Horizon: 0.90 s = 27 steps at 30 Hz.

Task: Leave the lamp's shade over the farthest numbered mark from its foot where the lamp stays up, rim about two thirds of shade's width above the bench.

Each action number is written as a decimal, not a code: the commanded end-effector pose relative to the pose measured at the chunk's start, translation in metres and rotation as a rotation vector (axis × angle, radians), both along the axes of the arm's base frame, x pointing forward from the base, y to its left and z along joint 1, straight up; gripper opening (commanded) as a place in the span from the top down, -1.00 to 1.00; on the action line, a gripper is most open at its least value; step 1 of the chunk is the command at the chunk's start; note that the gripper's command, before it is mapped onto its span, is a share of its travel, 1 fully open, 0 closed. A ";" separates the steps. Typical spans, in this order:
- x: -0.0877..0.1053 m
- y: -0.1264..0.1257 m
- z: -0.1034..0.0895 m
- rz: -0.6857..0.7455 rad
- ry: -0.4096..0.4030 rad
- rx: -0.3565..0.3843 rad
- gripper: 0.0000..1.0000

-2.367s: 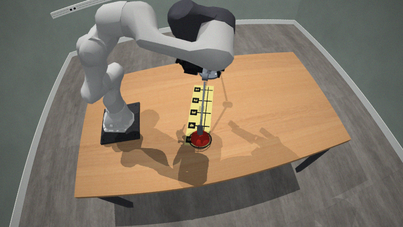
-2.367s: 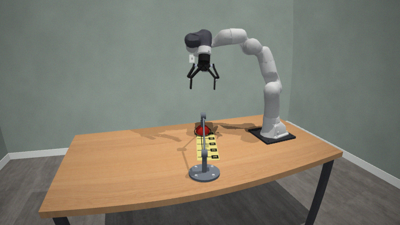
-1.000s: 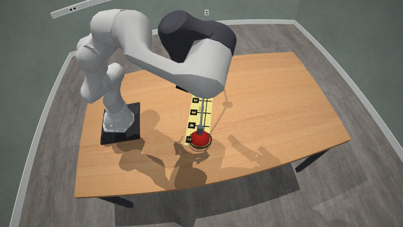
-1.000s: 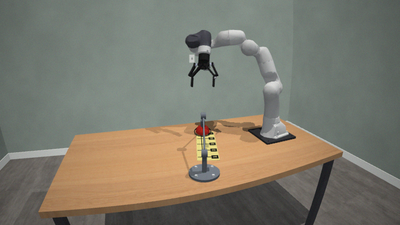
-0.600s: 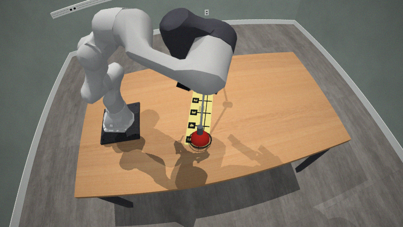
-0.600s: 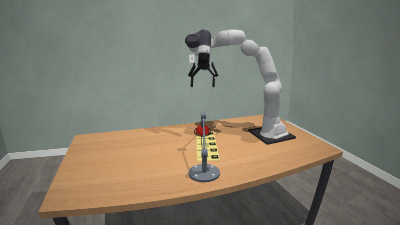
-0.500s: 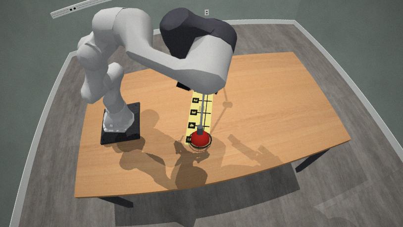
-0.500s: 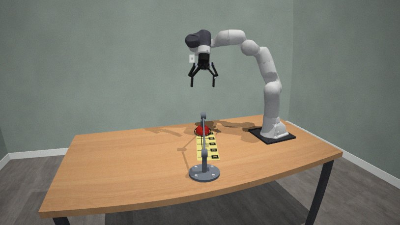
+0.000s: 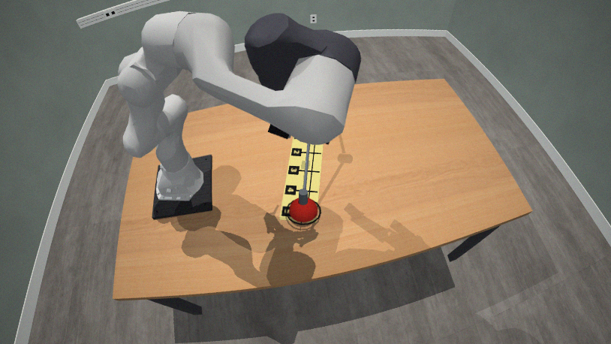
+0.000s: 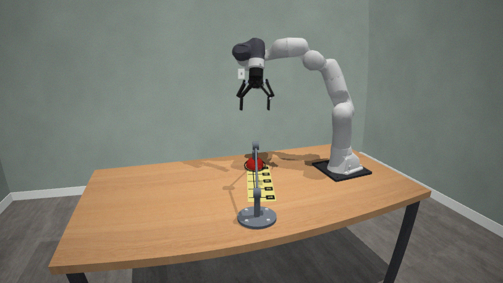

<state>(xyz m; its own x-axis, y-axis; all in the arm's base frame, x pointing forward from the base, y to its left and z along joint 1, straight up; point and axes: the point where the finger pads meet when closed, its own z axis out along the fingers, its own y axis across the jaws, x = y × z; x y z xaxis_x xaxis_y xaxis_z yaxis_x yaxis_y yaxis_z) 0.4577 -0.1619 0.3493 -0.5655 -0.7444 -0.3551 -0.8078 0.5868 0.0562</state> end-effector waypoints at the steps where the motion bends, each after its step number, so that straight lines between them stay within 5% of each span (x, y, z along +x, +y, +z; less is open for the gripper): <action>1: -0.002 -0.002 -0.016 0.232 -0.039 -0.029 -1.00; 27: -0.013 0.004 -0.122 0.135 0.053 0.021 -1.00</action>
